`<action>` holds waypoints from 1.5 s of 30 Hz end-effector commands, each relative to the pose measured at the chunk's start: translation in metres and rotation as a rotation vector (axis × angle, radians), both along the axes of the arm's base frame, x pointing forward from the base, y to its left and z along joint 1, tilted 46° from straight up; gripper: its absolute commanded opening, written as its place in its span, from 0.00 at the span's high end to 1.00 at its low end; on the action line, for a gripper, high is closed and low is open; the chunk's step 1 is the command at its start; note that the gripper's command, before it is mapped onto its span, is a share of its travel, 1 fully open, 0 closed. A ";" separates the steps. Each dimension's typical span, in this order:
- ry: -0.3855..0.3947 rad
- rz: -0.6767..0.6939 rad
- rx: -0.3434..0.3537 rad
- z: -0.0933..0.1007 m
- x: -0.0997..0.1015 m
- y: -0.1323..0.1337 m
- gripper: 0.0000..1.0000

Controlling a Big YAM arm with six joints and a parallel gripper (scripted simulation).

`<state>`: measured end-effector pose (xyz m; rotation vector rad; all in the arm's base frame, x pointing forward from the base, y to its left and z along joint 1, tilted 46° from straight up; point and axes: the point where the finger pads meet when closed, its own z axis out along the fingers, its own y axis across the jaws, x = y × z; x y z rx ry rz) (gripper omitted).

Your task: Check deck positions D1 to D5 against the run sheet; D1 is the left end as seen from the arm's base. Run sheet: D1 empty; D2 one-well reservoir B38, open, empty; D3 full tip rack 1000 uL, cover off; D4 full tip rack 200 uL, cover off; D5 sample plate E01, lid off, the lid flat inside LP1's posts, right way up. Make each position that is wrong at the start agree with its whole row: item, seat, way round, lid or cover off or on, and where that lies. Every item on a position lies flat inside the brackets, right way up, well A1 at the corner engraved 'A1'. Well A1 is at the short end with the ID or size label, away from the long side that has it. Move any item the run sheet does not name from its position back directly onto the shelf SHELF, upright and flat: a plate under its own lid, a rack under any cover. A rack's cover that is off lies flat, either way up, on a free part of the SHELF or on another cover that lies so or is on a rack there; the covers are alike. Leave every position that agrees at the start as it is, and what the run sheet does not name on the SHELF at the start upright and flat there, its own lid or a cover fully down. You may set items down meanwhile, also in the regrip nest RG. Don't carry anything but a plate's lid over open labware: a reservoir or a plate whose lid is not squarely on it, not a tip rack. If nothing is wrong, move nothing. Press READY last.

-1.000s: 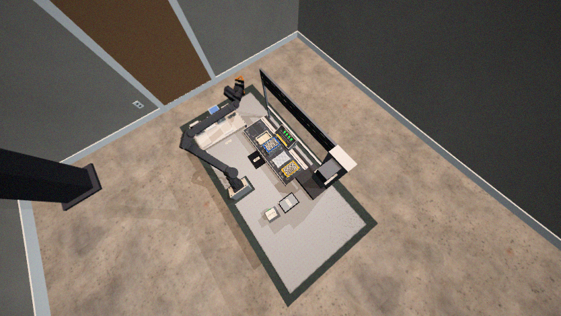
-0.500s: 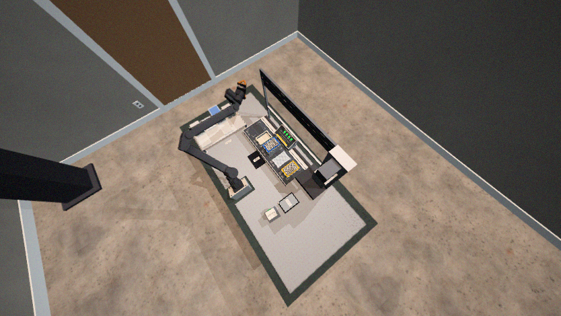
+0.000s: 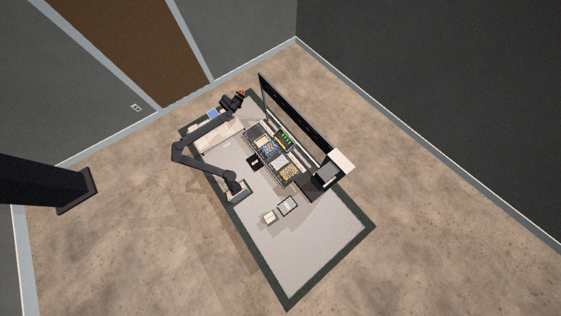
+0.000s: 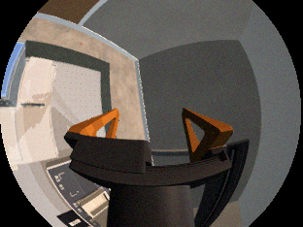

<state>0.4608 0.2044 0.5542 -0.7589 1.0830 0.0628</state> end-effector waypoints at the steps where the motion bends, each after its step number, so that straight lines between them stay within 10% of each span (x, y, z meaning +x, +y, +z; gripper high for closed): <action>1: 0.065 -0.014 0.046 0.003 -0.014 -0.021 0.00; 10: 0.242 -0.017 0.082 -0.033 -0.034 -0.040 0.00; 13: 0.211 -0.014 0.098 -0.005 -0.039 -0.043 0.00; 15: 0.302 -0.019 0.094 -0.045 -0.040 -0.046 0.00; 27: 0.538 -0.025 0.142 -0.093 -0.066 -0.072 0.00; 30: 0.507 -0.020 0.153 -0.066 -0.070 -0.075 0.00; 33: 0.617 -0.028 0.158 -0.109 -0.075 -0.081 0.00; 45: 0.826 -0.033 0.202 -0.148 -0.098 -0.105 0.00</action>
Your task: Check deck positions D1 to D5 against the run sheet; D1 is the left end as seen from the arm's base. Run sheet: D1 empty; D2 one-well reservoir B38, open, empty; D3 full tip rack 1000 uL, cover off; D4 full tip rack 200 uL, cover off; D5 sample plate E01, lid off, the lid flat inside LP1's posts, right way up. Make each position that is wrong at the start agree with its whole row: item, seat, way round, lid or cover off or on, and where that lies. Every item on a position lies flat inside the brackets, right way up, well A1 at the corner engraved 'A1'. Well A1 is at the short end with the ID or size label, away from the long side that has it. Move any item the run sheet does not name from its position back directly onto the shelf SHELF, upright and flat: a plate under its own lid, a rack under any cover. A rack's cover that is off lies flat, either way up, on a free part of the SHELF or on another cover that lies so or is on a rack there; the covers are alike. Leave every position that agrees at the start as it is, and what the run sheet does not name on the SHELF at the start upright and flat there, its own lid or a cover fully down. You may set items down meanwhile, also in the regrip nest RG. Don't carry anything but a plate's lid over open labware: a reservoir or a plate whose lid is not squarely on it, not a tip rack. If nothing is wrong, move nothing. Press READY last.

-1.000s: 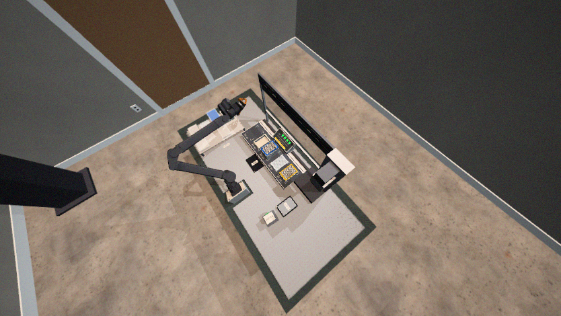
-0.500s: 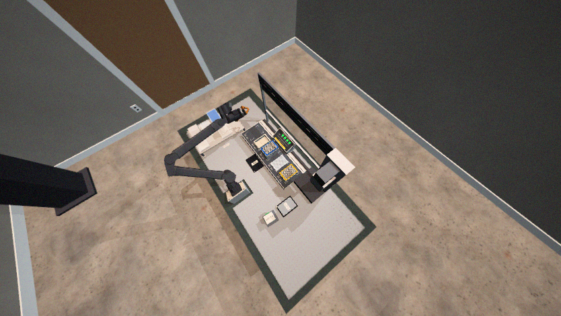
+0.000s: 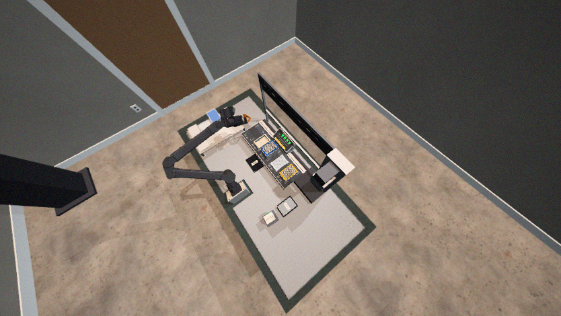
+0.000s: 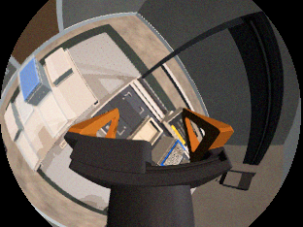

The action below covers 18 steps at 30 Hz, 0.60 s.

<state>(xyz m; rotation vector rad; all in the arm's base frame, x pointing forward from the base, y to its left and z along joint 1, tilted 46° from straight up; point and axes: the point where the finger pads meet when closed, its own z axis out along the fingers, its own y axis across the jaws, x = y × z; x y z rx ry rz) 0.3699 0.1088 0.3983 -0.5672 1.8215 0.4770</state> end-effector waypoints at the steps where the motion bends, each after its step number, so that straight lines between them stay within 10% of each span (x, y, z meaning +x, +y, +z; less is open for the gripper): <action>1: 0.018 -0.024 0.018 0.008 -0.007 -0.010 0.00; 2: -0.011 -0.021 0.015 0.029 -0.009 -0.012 0.00; 6: 0.112 -0.019 0.021 -0.016 -0.018 -0.021 0.00; 18: 0.308 -0.022 0.061 -0.050 -0.034 -0.044 0.00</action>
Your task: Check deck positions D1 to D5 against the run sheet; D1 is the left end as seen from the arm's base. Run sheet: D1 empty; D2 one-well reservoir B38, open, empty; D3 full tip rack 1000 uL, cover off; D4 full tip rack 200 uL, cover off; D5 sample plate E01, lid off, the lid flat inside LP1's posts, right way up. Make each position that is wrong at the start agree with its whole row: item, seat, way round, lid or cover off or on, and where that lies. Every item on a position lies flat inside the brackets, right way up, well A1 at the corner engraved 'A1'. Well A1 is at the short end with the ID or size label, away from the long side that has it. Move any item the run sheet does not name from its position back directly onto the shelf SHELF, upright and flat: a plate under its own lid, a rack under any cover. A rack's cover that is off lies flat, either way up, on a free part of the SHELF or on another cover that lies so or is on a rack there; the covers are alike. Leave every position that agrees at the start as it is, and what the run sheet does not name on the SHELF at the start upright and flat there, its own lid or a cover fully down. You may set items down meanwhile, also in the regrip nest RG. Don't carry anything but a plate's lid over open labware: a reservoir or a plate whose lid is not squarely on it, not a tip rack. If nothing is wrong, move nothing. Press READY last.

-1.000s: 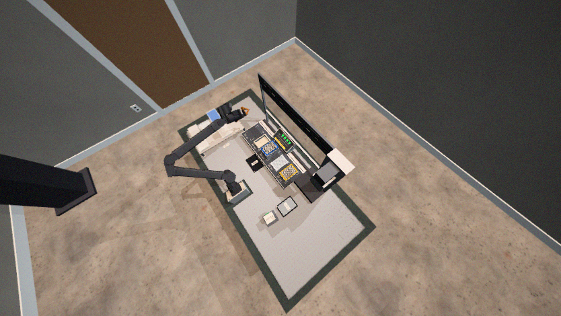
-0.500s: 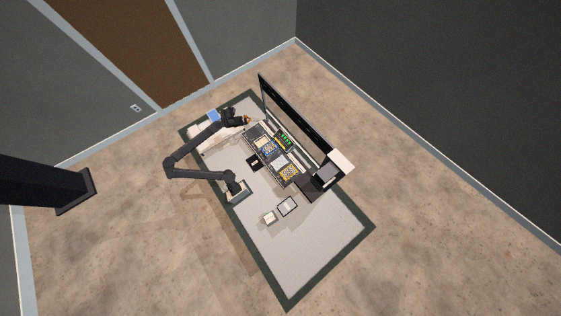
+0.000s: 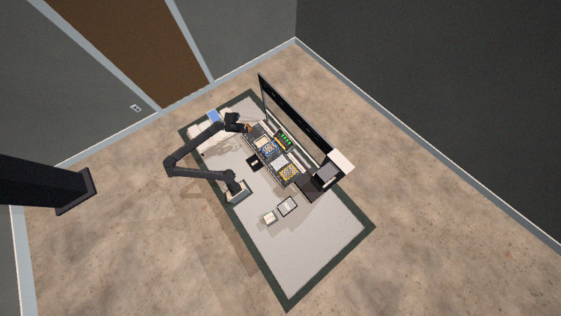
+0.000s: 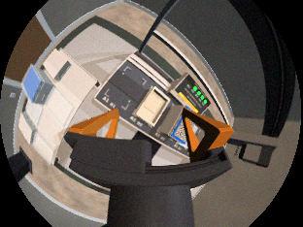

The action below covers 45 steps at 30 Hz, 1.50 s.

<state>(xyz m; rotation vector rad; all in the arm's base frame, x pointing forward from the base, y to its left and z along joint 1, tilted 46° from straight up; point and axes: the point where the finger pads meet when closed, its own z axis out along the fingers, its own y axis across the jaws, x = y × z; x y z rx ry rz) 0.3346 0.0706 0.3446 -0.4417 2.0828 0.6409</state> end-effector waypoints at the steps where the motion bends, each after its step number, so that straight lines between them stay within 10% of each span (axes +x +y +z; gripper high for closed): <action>1: 0.028 0.001 -0.009 -0.001 -0.001 -0.008 0.00; 45: 0.827 -0.010 0.169 -0.163 -0.095 -0.100 0.00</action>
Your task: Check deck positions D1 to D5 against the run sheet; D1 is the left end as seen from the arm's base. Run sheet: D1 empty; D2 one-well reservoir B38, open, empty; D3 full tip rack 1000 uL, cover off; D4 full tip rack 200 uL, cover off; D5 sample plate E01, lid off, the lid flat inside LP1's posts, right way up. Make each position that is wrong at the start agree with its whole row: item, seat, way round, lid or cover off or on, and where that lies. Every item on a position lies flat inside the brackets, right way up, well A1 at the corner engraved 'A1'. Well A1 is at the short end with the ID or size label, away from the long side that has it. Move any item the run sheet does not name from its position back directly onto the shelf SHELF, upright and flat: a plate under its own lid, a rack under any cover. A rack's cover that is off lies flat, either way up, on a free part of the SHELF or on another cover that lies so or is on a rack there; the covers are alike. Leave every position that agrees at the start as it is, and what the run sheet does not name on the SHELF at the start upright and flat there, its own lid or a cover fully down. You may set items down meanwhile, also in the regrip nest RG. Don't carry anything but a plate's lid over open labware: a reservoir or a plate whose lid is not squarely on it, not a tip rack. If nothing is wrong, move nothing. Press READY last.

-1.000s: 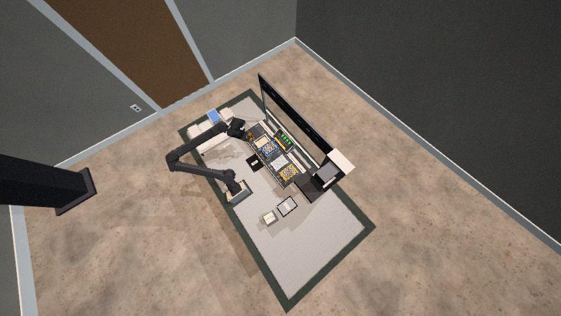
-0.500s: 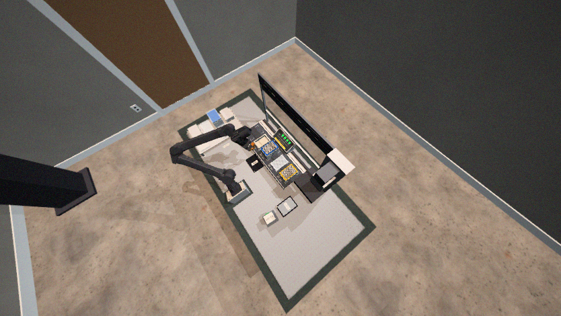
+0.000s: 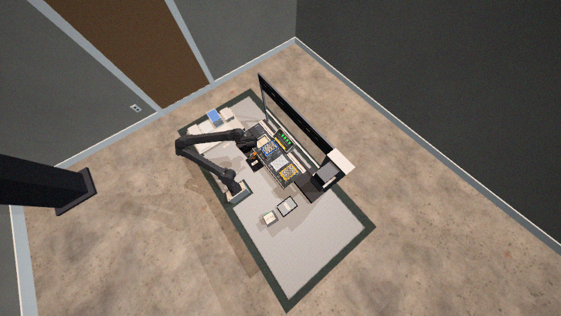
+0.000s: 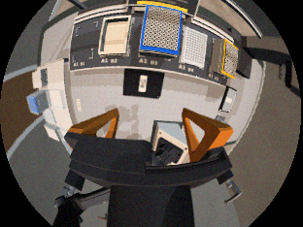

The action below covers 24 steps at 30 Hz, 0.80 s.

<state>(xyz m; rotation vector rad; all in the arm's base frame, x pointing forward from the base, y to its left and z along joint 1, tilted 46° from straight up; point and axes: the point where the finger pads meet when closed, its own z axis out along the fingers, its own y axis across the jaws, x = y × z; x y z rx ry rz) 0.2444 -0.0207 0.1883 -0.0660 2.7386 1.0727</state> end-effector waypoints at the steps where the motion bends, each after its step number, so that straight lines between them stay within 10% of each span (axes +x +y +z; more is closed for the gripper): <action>1: 0.029 0.006 0.010 -0.002 0.002 -0.016 0.00; 11: 0.170 0.008 0.032 0.003 0.008 -0.013 0.00; 24: 0.127 0.027 0.016 -0.032 0.044 -0.050 0.00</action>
